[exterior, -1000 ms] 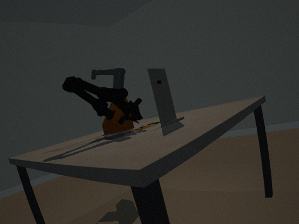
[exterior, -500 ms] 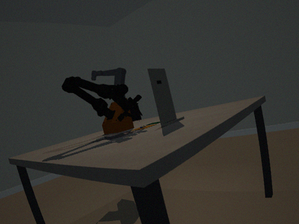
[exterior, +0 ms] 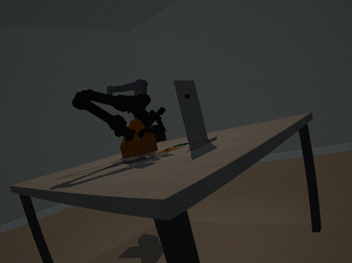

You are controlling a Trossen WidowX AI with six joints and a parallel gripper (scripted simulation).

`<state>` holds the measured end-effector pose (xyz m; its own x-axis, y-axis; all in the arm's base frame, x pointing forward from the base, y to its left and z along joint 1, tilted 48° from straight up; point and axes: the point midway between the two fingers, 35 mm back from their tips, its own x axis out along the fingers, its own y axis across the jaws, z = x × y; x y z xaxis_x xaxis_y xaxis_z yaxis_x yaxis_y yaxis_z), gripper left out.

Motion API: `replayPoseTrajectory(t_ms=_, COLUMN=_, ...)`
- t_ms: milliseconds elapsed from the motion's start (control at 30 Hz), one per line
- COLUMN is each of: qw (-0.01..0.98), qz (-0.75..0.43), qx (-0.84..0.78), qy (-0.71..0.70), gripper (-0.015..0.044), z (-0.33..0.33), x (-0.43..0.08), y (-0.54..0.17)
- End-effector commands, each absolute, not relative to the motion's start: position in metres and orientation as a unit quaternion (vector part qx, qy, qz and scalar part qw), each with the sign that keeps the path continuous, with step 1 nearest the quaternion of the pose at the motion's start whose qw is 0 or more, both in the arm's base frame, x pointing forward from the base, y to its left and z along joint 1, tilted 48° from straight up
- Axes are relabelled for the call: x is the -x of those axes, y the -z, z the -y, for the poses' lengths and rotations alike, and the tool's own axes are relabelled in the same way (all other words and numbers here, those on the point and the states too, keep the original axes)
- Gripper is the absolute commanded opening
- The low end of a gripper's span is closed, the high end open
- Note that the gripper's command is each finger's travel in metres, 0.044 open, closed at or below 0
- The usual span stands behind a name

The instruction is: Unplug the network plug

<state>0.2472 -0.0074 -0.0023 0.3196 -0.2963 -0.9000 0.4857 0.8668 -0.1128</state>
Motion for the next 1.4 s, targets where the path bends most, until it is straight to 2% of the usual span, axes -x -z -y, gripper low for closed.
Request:
replayPoseTrajectory(t_ms=0, qw=0.808, qz=-0.528, qx=-0.091, qy=0.244, gripper=0.0156, z=0.004, x=-0.249, y=-0.003)
replayPoseTrajectory(t_ms=900, qw=0.808, qz=-0.530, qx=-0.088, qy=0.242, gripper=0.0156, z=-0.020, x=-0.243, y=-0.026)
replayPoseTrajectory(t_ms=1367, qw=0.808, qz=-0.531, qx=-0.088, qy=0.239, gripper=0.0156, z=-0.058, x=-0.249, y=-0.058)
